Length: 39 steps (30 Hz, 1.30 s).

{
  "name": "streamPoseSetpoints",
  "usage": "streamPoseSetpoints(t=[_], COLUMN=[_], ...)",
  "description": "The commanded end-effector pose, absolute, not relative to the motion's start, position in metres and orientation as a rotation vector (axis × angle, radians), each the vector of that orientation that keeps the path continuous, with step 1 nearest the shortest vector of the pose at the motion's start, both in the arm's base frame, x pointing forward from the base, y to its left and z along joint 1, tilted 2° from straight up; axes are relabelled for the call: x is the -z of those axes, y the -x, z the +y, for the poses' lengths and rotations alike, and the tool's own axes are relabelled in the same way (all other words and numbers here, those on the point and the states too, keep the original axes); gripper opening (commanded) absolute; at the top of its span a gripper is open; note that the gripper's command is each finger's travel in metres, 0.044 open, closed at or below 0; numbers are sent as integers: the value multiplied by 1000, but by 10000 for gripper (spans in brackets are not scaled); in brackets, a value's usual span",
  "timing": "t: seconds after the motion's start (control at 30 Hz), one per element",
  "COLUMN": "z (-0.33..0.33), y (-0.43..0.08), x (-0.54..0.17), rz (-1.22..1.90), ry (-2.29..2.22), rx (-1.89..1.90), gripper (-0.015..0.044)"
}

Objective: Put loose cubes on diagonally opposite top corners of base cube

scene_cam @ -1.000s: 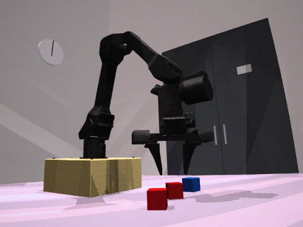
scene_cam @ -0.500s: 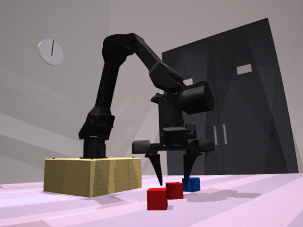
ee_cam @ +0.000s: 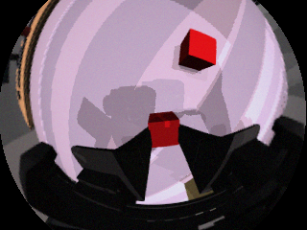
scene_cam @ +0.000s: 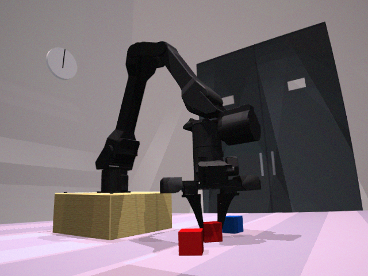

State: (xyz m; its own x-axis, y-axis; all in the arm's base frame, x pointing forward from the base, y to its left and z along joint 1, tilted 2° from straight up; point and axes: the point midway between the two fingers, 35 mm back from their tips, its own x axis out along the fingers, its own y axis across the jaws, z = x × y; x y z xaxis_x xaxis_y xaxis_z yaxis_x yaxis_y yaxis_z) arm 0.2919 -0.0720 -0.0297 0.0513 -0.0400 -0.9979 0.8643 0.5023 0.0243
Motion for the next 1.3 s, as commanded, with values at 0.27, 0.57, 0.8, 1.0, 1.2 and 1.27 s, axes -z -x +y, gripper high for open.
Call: streamPoseSetpoints(t=[0.27, 0.57, 0.8, 1.0, 1.2, 1.27], z=[-72, -71, -70, -69, -68, -68], y=[-295, -295, -294, -291, -287, -287], x=[10, -18, -40, -59, -78, -80], rz=[1347, 1347, 1347, 1347, 1347, 1347], ry=[-797, -798, -798, -798, -798, -798], rx=[809, 809, 809, 809, 809, 809], gripper=[105, 105, 105, 105, 105, 105])
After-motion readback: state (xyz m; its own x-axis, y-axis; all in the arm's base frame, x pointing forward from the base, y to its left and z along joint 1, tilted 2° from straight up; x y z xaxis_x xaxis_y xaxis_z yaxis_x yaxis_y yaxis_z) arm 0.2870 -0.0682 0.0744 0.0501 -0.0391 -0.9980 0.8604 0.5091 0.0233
